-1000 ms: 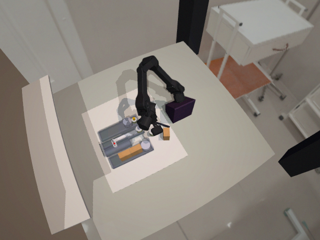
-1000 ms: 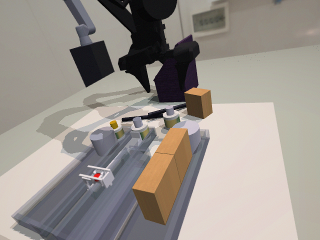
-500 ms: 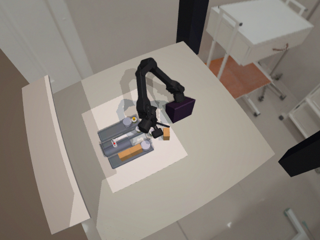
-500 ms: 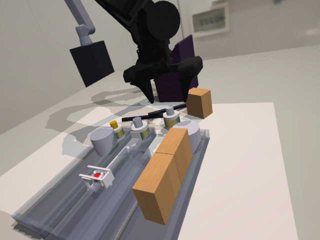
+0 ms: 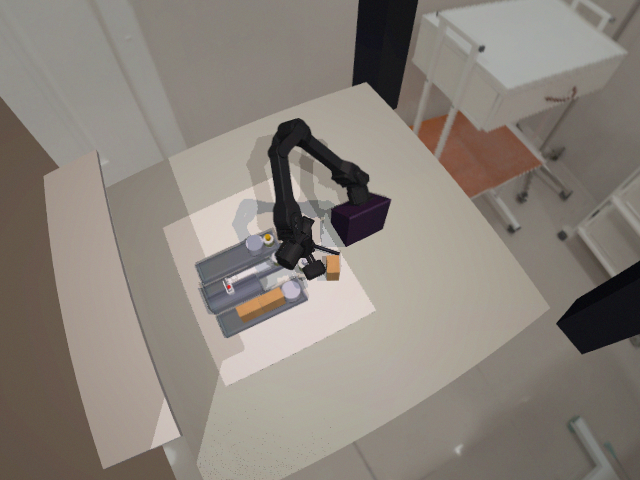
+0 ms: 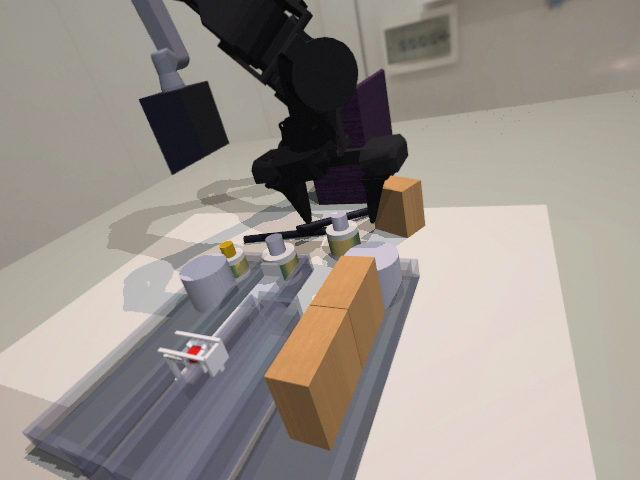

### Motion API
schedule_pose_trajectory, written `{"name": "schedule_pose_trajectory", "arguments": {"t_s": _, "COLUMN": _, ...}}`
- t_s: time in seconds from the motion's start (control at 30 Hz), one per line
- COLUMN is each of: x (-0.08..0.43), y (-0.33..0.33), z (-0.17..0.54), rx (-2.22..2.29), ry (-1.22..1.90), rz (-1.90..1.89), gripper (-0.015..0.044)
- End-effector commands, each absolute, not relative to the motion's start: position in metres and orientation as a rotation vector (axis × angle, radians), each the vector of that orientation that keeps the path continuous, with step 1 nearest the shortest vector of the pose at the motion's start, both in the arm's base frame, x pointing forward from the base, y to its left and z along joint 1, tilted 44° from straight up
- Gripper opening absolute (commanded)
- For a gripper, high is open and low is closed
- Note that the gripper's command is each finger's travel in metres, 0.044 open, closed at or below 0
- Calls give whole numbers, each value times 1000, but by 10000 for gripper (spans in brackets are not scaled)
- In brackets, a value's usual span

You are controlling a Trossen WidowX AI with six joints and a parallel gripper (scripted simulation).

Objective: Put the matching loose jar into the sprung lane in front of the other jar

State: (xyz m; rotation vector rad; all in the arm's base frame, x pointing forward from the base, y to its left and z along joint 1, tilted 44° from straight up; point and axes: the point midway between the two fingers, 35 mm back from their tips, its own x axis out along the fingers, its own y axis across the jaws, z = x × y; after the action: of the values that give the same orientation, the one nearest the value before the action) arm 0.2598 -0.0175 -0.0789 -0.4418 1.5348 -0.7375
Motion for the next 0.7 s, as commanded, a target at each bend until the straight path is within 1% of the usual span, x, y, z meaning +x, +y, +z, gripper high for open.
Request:
{"name": "schedule_pose_trajectory", "arguments": {"t_s": 0.0, "x": 257, "y": -23, "z": -85, "rx": -453, "ry": 1540, "rz": -738, "gripper": 440}}
{"name": "schedule_pose_trajectory", "arguments": {"t_s": 0.37, "x": 255, "y": -34, "z": -95, "rx": -454, "ry": 1540, "rz": -739, "gripper": 440}}
{"name": "schedule_pose_trajectory", "arguments": {"t_s": 0.67, "x": 255, "y": -34, "z": -95, "rx": -454, "ry": 1540, "rz": -739, "gripper": 204}}
